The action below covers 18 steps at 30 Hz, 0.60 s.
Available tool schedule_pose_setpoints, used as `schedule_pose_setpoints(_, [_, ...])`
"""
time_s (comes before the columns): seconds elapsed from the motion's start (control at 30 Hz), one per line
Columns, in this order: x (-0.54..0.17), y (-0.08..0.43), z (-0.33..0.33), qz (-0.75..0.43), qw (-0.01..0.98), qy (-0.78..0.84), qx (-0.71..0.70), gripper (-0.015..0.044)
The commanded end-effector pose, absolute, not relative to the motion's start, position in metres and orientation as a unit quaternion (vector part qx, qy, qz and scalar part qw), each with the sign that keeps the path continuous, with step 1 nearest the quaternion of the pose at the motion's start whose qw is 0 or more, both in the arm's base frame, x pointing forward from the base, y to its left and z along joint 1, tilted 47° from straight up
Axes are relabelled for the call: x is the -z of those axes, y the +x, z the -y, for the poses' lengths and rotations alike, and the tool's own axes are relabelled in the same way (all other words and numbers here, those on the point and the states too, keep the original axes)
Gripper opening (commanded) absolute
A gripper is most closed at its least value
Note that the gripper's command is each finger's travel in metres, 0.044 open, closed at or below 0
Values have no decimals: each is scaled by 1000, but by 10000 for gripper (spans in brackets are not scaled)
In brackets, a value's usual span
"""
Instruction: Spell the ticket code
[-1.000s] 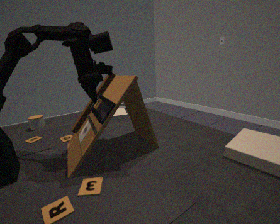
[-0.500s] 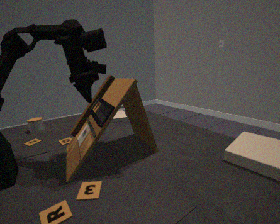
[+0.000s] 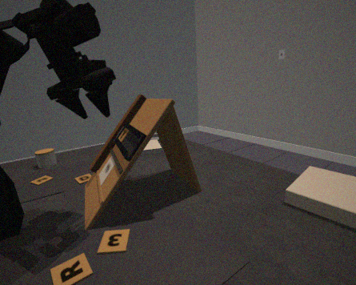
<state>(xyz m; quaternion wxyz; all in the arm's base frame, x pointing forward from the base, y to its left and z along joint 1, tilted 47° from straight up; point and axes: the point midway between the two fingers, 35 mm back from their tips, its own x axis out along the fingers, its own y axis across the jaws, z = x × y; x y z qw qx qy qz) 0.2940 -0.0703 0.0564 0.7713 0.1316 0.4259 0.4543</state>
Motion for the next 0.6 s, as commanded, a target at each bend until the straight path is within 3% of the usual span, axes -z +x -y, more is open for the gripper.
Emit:
schedule_pose_setpoints(0.0, [-70,250,112,-186,865,-34,-464,440])
schedule_pose_setpoints(0.4, [-79,223,138,-32,887,-237,-394,440])
schedule_pose_setpoints(0.57, [-79,221,139,-22,885,-255,-389,440])
